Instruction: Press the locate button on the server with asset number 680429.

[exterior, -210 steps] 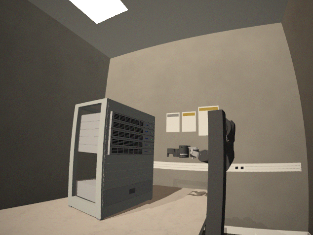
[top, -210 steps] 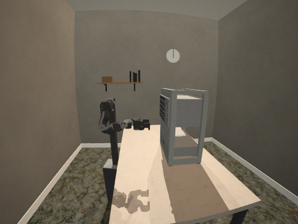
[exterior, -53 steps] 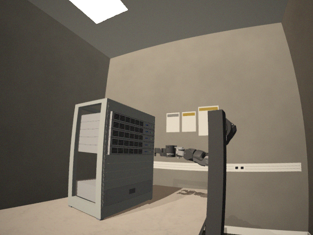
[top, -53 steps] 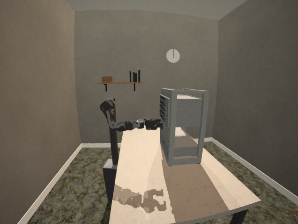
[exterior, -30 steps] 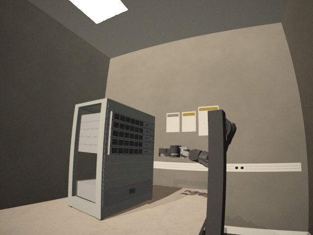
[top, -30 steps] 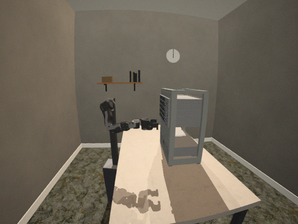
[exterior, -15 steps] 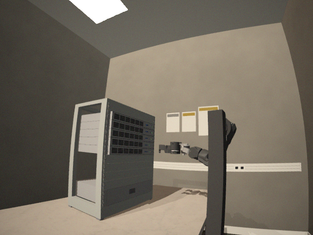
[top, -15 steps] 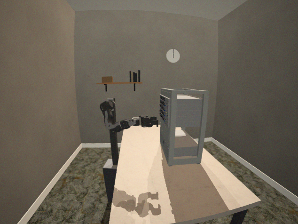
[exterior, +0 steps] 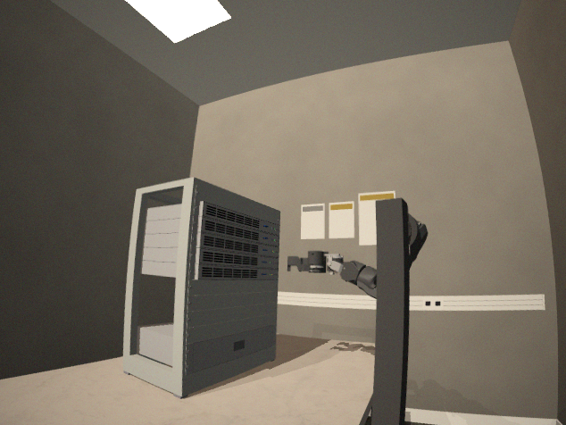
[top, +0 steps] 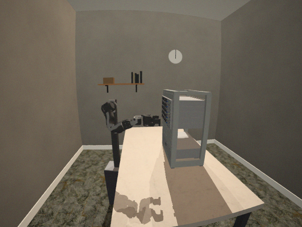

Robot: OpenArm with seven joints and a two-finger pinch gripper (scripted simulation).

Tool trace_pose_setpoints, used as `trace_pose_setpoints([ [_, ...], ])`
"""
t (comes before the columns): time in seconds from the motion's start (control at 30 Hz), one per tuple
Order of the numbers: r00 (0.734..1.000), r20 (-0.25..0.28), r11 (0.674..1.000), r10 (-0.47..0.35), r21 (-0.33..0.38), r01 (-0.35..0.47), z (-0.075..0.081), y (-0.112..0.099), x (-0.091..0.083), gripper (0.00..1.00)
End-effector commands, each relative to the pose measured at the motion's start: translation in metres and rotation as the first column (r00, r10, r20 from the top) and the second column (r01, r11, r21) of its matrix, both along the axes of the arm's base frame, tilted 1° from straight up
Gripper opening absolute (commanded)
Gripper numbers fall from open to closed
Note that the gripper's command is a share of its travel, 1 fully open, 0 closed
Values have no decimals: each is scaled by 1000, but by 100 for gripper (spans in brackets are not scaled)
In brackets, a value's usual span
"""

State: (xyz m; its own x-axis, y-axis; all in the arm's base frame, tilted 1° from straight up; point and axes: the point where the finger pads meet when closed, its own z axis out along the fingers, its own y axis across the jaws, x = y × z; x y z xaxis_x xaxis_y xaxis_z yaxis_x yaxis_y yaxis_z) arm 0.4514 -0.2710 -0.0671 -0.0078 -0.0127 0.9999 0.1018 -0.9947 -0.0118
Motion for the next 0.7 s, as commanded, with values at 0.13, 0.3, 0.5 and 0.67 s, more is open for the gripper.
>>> trace_pose_setpoints([
  [0.13,1000,5,1000,-8,0,8,4,-2,0,60],
  [0.3,1000,5,1000,-8,0,8,4,-1,6,60],
  [0.5,1000,5,1000,-8,0,8,4,0,19,60],
  [0.67,1000,5,1000,-8,0,8,4,1,27,60],
])
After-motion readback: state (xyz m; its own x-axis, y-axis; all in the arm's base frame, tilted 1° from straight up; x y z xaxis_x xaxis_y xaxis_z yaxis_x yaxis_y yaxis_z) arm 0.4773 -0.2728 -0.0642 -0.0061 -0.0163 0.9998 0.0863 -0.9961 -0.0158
